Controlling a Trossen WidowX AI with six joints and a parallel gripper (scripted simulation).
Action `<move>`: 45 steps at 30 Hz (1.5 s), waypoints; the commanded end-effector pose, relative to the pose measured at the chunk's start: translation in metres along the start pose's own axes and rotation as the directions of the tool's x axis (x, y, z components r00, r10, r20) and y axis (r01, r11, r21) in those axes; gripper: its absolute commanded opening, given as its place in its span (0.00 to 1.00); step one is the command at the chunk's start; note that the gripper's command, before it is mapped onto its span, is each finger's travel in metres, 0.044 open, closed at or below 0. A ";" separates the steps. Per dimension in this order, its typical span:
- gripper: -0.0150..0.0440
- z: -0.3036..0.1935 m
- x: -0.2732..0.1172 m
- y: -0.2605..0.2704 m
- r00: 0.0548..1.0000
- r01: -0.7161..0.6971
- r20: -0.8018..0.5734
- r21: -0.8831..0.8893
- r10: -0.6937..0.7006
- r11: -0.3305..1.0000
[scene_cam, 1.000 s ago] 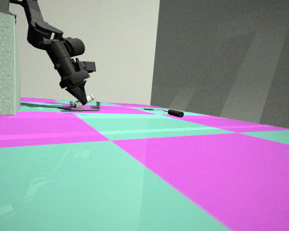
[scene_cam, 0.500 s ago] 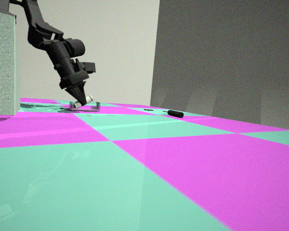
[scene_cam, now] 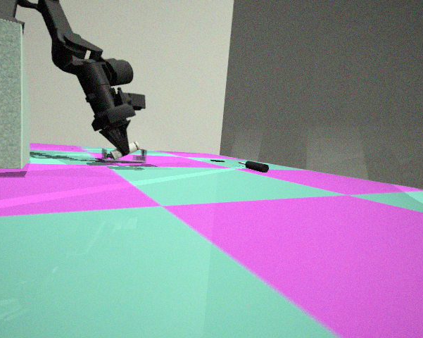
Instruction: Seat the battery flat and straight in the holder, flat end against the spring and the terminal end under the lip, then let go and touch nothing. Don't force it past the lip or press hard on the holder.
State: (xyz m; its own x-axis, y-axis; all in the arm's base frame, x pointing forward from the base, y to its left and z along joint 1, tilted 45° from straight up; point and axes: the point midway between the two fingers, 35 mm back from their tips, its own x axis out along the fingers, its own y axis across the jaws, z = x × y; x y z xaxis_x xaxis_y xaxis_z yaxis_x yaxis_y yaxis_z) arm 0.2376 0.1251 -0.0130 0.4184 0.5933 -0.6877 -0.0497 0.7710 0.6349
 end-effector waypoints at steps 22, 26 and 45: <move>0.38 0.000 0.009 -0.004 0.988 0.032 -0.152 -0.022 -0.035 0.999; 0.38 0.000 0.009 -0.004 0.984 0.033 -0.176 -0.028 -0.037 0.999; 0.38 0.000 0.011 -0.001 0.957 0.033 -0.286 -0.055 -0.047 0.998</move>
State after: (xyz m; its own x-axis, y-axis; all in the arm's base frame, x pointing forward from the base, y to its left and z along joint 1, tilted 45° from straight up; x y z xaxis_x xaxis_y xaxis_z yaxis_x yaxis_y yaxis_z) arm 0.2489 0.1293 -0.0174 0.1905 0.5946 -0.7811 -0.0889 0.8029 0.5895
